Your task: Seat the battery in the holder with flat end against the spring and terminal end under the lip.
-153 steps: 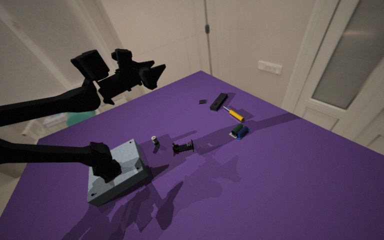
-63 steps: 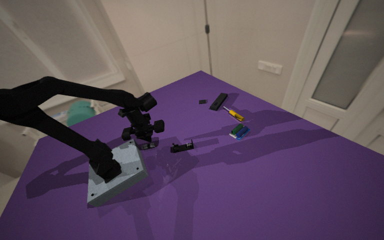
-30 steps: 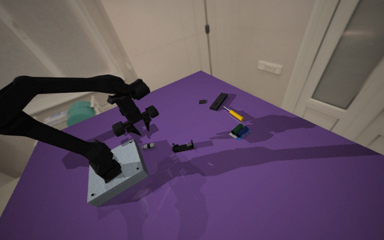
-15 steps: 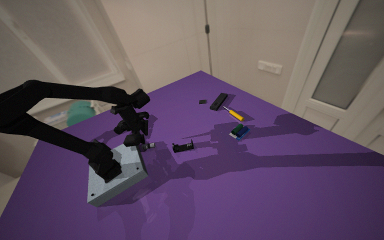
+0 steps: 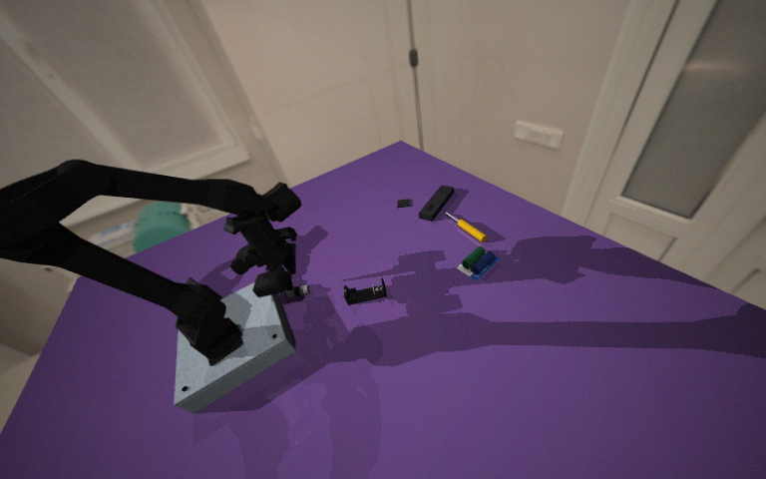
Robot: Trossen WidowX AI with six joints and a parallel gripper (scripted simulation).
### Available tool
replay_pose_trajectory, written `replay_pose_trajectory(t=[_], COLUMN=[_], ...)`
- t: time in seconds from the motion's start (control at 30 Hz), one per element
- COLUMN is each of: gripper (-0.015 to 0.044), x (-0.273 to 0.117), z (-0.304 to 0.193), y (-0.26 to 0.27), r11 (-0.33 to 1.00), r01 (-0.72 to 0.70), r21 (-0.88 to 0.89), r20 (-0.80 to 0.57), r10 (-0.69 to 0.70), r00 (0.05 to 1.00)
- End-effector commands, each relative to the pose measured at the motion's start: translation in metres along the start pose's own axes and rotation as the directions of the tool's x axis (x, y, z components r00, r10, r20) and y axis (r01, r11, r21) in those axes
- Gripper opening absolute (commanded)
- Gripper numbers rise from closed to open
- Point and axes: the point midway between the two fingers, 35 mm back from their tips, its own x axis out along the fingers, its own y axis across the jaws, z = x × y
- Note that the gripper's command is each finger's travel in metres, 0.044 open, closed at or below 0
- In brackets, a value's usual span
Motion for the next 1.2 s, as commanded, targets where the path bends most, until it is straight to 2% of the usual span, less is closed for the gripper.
replay_pose_trajectory(t=[0.0,0.8,0.93,1.17], gripper=[0.0237,0.0237,0.0132,0.0086], x=[0.009,0.044,0.044,0.044], z=[0.002,0.003,0.003,0.003], y=[0.002,0.004,0.004,0.004], r11=[1.000,1.000,1.000,1.000], r01=[-0.012,-0.012,-0.012,-0.012], r21=[-0.007,-0.007,-0.007,-0.007], r20=[0.008,0.008,0.008,0.008], r10=[0.012,0.012,0.012,0.012], r00=[1.000,1.000,1.000,1.000])
